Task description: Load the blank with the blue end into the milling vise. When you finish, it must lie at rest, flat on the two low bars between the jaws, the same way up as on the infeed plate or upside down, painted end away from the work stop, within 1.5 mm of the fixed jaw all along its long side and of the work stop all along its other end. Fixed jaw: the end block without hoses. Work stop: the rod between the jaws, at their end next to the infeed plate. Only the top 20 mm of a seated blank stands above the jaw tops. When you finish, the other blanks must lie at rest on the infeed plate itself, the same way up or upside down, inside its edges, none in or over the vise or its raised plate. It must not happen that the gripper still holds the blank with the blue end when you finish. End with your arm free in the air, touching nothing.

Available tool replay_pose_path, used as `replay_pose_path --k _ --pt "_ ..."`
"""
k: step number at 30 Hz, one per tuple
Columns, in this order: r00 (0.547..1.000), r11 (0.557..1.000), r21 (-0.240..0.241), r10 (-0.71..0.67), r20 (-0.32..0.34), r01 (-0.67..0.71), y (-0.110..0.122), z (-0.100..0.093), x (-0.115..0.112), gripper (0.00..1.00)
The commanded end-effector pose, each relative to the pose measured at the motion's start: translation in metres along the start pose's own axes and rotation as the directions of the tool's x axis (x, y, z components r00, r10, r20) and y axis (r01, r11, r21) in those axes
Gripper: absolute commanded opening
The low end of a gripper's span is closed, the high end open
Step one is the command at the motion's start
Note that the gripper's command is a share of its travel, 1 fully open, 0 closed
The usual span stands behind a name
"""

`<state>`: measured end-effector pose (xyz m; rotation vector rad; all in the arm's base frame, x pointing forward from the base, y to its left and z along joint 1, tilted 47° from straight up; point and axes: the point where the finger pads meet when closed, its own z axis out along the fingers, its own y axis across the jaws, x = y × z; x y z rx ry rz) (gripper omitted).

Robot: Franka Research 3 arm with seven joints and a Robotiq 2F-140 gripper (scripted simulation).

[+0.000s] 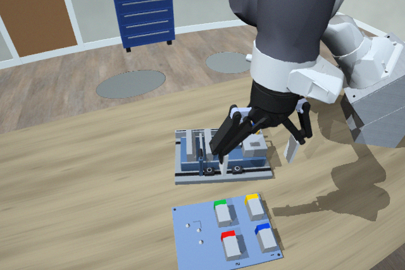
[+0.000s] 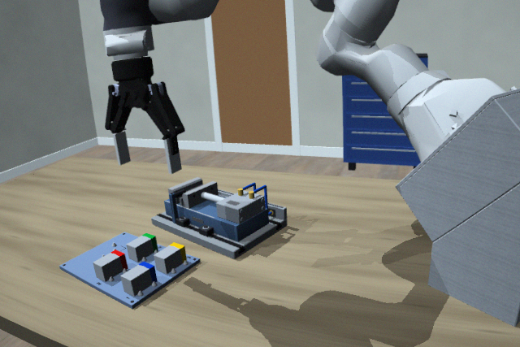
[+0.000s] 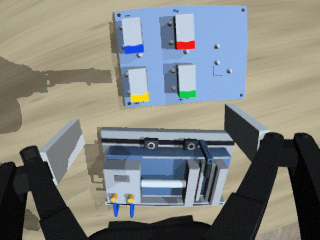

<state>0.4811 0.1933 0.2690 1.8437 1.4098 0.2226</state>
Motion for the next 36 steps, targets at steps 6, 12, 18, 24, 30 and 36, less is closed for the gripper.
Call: replay_pose_path --k 6,12,18,24,30,36 --pt "0.999 1.0 -0.009 0.015 -0.029 -0.015 0.0029 0.0176 0.0116 1.0" --pt "1.0 1.0 -0.006 0.004 -0.019 -0.004 0.0018 0.0194 0.009 1.0" --pt "0.999 1.0 -0.009 0.015 -0.029 -0.015 0.0041 0.0257 0.0145 1.0" --pt "0.999 1.0 -0.009 0.015 -0.029 -0.015 0.0041 0.0257 0.0145 1.0" --pt "1.0 1.0 -0.008 0.009 -0.026 -0.009 0.0032 0.0223 0.0133 1.0" --pt "0.999 1.0 -0.009 0.015 -0.029 -0.015 0.0041 0.0181 0.0132 1.0"
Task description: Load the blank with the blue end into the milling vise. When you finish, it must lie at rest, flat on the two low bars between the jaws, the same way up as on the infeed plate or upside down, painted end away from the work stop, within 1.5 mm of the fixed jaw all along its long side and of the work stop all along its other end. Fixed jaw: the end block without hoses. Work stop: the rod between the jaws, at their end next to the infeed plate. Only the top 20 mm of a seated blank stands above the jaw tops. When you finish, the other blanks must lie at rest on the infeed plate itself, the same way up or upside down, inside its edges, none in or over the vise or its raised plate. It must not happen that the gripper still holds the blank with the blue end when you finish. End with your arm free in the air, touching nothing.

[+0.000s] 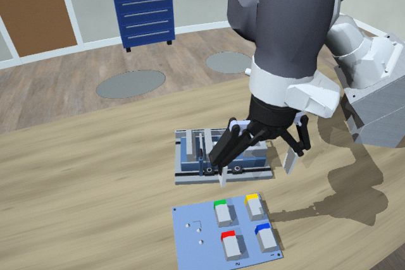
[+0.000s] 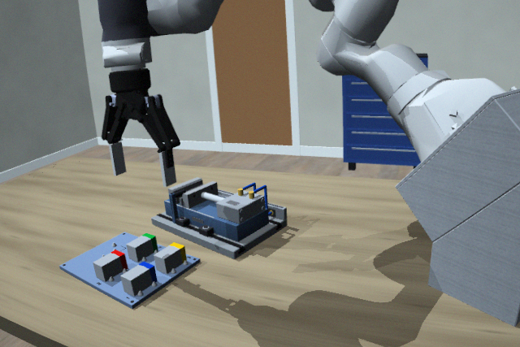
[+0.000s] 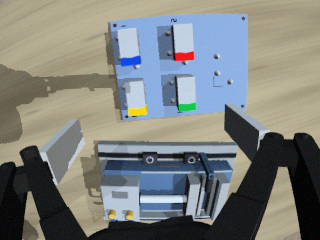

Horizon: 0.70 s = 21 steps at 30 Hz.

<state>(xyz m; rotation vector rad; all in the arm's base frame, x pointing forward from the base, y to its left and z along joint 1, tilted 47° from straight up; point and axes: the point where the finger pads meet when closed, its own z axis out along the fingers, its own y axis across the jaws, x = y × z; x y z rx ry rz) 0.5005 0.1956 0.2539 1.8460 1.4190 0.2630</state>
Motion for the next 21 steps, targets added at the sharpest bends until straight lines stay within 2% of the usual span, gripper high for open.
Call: replay_pose_path --k 1,21 --pt "1.0 1.0 0.001 0.006 0.002 -0.006 0.0001 -0.002 -0.0006 1.0" --pt "1.0 1.0 0.001 0.006 0.002 -0.006 -0.0005 -0.0068 -0.0019 1.0"
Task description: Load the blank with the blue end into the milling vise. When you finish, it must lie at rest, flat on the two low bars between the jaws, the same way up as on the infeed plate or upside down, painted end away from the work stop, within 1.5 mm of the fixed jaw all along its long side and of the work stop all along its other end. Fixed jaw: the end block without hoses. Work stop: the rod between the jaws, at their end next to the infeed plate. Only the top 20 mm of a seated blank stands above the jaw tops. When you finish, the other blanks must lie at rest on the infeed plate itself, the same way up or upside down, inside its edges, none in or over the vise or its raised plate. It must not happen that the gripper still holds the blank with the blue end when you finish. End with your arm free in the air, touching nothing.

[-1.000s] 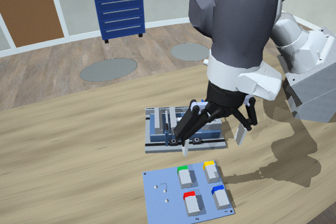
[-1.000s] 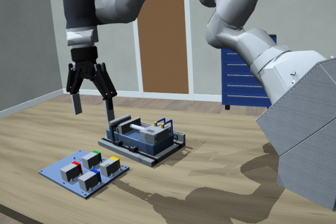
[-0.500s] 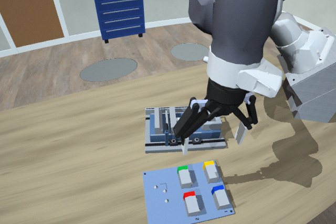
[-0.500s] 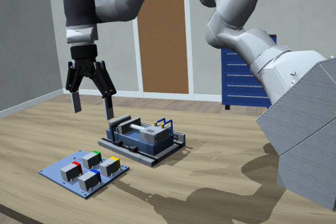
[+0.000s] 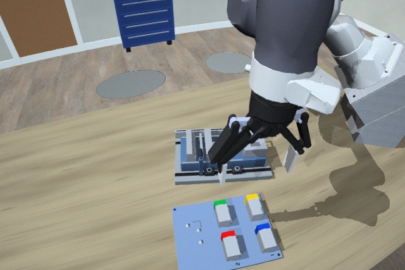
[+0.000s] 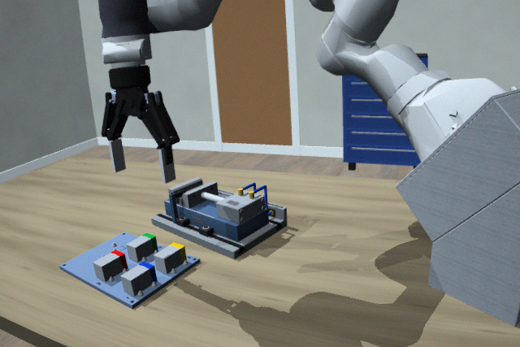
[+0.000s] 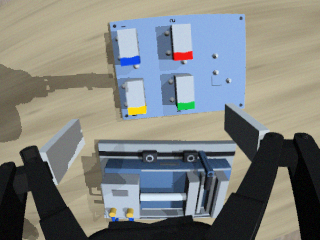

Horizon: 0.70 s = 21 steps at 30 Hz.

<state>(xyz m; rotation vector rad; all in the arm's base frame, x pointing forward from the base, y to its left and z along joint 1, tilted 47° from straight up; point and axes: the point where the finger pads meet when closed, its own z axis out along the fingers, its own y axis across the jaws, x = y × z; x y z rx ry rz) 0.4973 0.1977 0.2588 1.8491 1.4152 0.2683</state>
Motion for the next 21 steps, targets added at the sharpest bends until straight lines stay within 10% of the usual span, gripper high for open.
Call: replay_pose_path --k 1,21 --pt "1.0 1.0 0.002 0.001 0.004 -0.001 -0.0014 -0.0007 -0.0013 1.0" --pt "1.0 1.0 0.002 0.001 0.004 -0.001 -0.0024 -0.0027 -0.0023 1.0"
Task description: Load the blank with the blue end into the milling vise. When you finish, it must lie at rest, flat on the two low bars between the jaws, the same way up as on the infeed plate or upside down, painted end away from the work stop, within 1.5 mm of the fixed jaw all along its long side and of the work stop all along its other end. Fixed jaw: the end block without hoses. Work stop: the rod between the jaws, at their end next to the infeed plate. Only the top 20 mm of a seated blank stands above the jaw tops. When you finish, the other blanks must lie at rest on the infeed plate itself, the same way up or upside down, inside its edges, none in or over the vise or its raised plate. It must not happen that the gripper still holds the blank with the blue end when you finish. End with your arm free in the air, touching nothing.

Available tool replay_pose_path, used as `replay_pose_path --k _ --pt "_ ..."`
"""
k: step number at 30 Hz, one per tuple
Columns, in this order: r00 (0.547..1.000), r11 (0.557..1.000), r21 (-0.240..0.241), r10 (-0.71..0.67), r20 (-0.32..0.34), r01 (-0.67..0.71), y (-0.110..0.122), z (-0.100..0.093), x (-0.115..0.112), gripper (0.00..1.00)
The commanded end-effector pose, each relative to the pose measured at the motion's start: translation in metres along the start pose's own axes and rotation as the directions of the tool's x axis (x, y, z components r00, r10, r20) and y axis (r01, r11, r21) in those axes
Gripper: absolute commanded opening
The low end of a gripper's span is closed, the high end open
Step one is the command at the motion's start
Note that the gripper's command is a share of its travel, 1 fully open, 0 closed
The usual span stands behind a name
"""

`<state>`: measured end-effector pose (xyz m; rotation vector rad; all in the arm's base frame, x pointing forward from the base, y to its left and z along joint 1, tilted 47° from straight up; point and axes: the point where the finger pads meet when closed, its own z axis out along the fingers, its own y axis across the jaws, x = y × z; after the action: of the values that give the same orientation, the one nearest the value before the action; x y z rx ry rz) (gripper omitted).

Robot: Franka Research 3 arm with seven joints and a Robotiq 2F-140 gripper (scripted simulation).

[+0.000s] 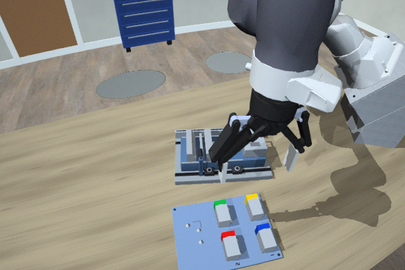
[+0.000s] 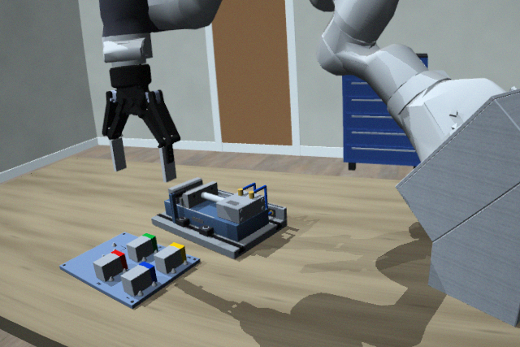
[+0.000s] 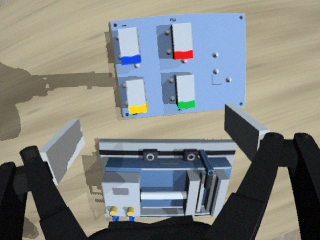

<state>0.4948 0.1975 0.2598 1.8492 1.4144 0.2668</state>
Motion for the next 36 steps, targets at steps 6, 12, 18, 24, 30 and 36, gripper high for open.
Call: replay_pose_path --k 6,12,18,24,30,36 --pt "1.0 1.0 0.002 0.001 0.003 -0.001 -0.001 -0.003 -0.047 1.0" --pt "1.0 1.0 0.002 0.001 0.003 -0.001 -0.001 -0.003 -0.047 1.0" --pt "1.0 1.0 0.002 0.001 0.003 -0.001 -0.001 -0.003 -0.047 1.0" --pt "1.0 1.0 0.002 0.001 0.003 -0.001 0.0 -0.002 -0.04 1.0" --pt "1.0 1.0 0.002 0.001 0.003 -0.001 0.0 -0.002 -0.04 1.0" --pt "1.0 1.0 0.003 0.007 0.002 -0.007 -0.001 -0.002 -0.04 1.0"
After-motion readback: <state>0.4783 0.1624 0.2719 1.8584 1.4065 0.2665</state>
